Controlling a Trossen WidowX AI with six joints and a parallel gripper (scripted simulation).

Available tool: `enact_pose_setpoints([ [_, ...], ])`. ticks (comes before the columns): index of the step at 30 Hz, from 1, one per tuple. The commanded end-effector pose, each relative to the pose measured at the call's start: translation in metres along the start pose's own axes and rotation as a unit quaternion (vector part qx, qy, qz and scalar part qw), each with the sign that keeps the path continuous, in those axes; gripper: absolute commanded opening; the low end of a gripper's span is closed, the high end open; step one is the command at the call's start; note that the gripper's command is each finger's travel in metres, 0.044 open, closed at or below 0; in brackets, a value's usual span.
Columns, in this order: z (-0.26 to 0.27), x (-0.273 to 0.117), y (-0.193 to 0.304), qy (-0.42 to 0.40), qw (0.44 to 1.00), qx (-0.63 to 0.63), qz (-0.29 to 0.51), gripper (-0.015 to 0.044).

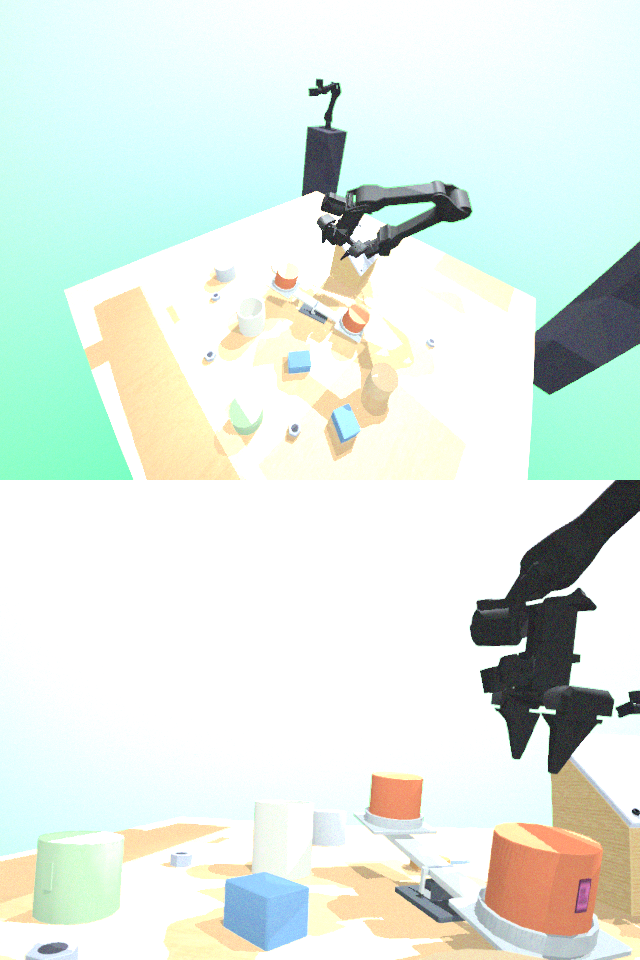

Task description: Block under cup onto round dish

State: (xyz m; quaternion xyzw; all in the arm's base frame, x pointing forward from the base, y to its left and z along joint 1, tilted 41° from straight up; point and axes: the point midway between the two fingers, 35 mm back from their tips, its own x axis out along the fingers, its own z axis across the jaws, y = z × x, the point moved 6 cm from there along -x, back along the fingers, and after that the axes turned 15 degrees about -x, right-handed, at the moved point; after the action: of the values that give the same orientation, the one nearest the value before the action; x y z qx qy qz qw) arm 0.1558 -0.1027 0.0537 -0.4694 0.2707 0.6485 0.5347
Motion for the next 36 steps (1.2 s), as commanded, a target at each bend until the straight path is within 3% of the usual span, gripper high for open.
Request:
enact_pose_setpoints([
  [1, 0.0, -0.007, 0.0, -0.033, 0.998, -0.015, -0.052, 0.044],
  [12, -0.002, -0.028, 0.001, -0.083, 0.973, -0.047, -0.212, 0.044],
  [23, -0.011, -0.057, 0.006, -0.069, 0.923, -0.065, -0.373, 0.044],
  [30, -0.012, -0.059, 0.006, -0.068, 0.92, -0.063, -0.381, 0.044],
  [36, -0.007, -0.056, -0.012, -0.117, 0.935, -0.003, -0.336, 0.044],
])
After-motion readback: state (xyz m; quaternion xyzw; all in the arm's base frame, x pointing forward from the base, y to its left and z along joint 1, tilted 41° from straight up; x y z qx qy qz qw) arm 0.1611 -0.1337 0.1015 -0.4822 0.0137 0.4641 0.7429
